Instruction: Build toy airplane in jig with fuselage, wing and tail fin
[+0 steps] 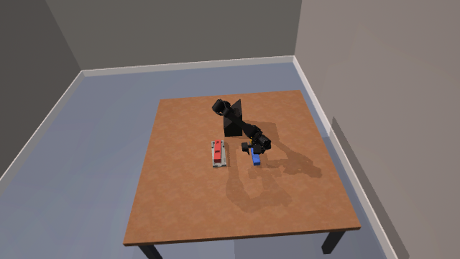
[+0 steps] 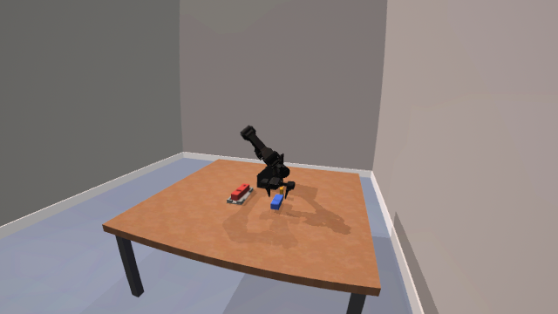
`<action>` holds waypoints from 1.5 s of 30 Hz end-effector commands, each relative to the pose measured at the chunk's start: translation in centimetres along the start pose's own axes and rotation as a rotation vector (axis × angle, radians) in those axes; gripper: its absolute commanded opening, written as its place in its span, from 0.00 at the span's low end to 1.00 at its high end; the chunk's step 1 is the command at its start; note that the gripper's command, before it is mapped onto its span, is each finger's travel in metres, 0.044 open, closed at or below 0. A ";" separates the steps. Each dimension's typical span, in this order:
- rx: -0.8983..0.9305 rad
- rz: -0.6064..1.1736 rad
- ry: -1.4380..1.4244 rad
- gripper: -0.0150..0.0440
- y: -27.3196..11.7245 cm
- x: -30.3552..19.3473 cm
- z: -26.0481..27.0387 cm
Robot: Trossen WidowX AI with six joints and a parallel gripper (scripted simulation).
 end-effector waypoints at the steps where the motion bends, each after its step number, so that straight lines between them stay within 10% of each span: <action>1: -0.008 0.004 -0.009 1.00 0.9 -0.2 -0.1; 20: -0.010 0.005 -0.009 1.00 3.7 -0.3 -0.1; 29: -0.010 0.005 -0.009 0.60 3.7 -0.3 -0.1; 45: -0.015 -0.017 0.003 0.25 2.7 -0.5 0.1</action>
Point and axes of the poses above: the point midway between the two fingers, 35 mm back from their tips, its own y axis out along the fingers, its own z axis across the jaws, x = y × z, the point moved 8 cm from there along -y, back along the fingers, and after that the axes turned 3 degrees about -y, right-handed, at the moved point
